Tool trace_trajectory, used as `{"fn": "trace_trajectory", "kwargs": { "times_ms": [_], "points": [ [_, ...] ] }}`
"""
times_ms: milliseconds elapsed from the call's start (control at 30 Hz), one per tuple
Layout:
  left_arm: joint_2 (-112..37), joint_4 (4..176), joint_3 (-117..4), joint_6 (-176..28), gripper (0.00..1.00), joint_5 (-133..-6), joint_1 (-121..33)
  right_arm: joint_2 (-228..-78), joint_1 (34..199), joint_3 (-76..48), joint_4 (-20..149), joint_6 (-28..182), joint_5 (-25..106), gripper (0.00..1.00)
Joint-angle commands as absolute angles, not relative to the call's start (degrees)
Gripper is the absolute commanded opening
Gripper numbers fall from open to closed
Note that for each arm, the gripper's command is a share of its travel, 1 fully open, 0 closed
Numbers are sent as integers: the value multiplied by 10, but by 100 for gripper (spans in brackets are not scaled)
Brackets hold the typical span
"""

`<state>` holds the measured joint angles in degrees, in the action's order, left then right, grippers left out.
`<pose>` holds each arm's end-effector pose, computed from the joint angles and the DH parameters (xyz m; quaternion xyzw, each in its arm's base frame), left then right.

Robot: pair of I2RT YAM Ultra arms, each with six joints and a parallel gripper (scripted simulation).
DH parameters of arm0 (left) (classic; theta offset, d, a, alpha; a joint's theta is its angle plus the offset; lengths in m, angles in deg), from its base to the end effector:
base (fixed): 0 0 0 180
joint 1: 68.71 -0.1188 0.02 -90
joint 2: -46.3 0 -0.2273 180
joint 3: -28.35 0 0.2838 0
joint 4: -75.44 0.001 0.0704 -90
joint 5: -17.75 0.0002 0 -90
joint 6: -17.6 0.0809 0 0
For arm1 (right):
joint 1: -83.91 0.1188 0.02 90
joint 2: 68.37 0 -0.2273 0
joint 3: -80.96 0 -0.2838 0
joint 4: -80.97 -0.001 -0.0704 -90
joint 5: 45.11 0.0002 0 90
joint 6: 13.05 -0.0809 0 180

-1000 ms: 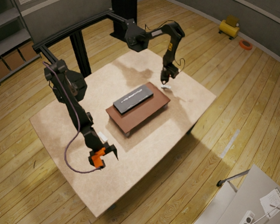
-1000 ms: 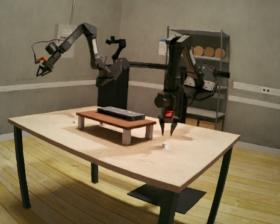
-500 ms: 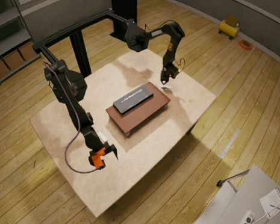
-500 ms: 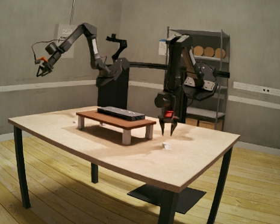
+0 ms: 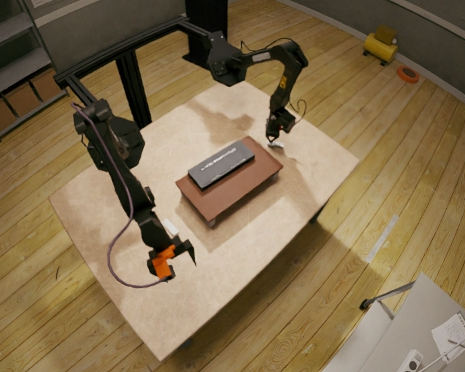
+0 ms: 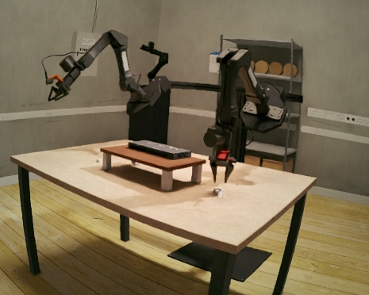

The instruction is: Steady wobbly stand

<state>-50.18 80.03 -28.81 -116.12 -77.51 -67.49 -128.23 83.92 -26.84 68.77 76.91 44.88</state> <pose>0.3739 0.0005 0.0600 -0.3499 0.8502 -0.1104 0.3775 0.3344 0.0011 0.3762 0.0001 0.7062 0.0004 0.7080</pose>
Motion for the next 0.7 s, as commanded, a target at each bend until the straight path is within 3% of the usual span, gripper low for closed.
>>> {"fn": "trace_trajectory", "kwargs": {
  "times_ms": [0,667],
  "points": [
    [-515,780,-306,-1157,43,-768,-682,-1266,840,-266,697,775,447,100],
    [-581,745,-337,-1156,43,-772,-681,-1266,840,-266,697,775,447,100]
  ]
}}
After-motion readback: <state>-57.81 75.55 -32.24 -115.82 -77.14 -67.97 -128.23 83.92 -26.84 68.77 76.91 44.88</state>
